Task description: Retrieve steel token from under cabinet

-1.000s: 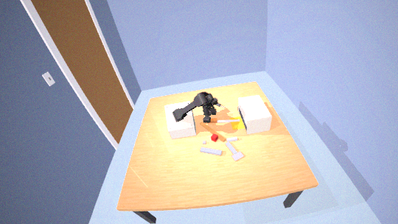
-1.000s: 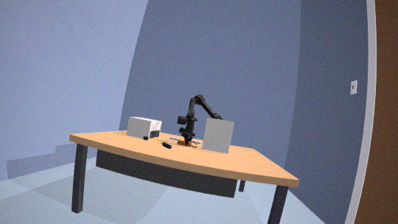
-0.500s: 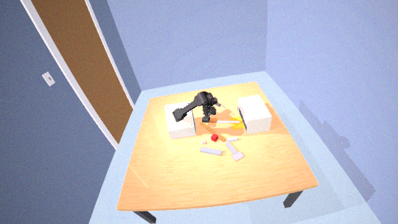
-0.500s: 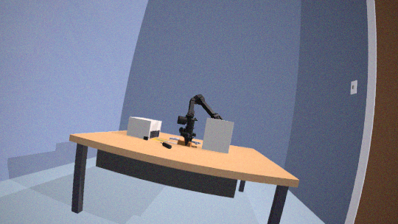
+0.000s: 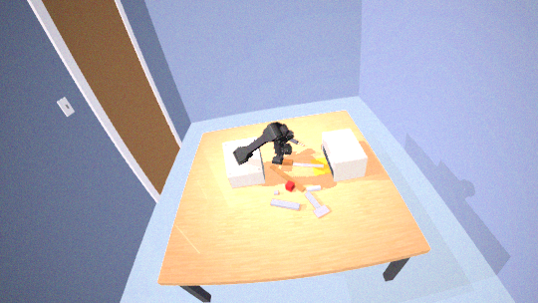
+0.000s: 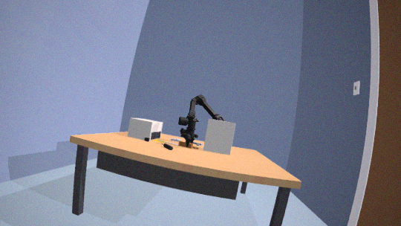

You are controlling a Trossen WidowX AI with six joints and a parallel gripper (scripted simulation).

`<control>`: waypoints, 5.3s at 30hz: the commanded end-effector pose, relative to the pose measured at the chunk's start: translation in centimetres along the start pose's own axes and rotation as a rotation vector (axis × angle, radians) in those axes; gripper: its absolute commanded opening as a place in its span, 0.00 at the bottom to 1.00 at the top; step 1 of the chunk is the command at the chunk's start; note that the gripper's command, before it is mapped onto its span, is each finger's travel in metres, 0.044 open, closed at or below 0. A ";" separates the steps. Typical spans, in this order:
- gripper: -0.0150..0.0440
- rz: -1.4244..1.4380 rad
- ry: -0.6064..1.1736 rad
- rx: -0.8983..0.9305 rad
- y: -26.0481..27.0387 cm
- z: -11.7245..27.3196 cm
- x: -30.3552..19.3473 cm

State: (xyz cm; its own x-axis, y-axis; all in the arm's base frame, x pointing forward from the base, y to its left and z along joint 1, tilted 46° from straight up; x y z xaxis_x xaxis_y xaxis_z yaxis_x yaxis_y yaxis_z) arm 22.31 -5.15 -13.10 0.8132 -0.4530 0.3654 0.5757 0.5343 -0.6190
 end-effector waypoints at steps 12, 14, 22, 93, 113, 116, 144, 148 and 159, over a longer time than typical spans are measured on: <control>0.25 -0.021 0.000 0.005 1.8 0.2 -0.6; 0.25 -0.023 0.000 0.005 2.0 0.2 -0.7; 0.25 -0.027 0.000 0.006 2.8 0.3 -1.0; 0.59 -0.037 0.003 0.004 7.6 0.2 -3.0; 0.71 -0.037 0.001 0.008 7.5 -0.2 -3.2; 0.58 -0.044 0.001 0.012 7.7 0.1 -3.1; 0.25 -0.036 0.000 0.009 8.0 0.1 -1.1; 0.25 -0.035 0.000 0.009 8.1 0.1 -0.2; 0.25 -0.034 -0.001 0.008 8.4 0.1 1.9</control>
State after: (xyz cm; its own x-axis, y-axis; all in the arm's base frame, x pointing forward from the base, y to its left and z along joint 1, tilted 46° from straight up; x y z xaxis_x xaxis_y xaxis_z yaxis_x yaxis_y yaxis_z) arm 27.81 -1.20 -17.74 0.7970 -0.4676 0.3824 0.5984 0.5250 -0.6053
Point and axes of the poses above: the point midway between the two fingers, 35 mm back from their tips, its own z axis back along the fingers, its own y axis across the jaws, x = y × z, the point moved 2 cm from there along z, back along the fingers, and after that the axes turned 10 degrees about -z, right-handed, at the moved point
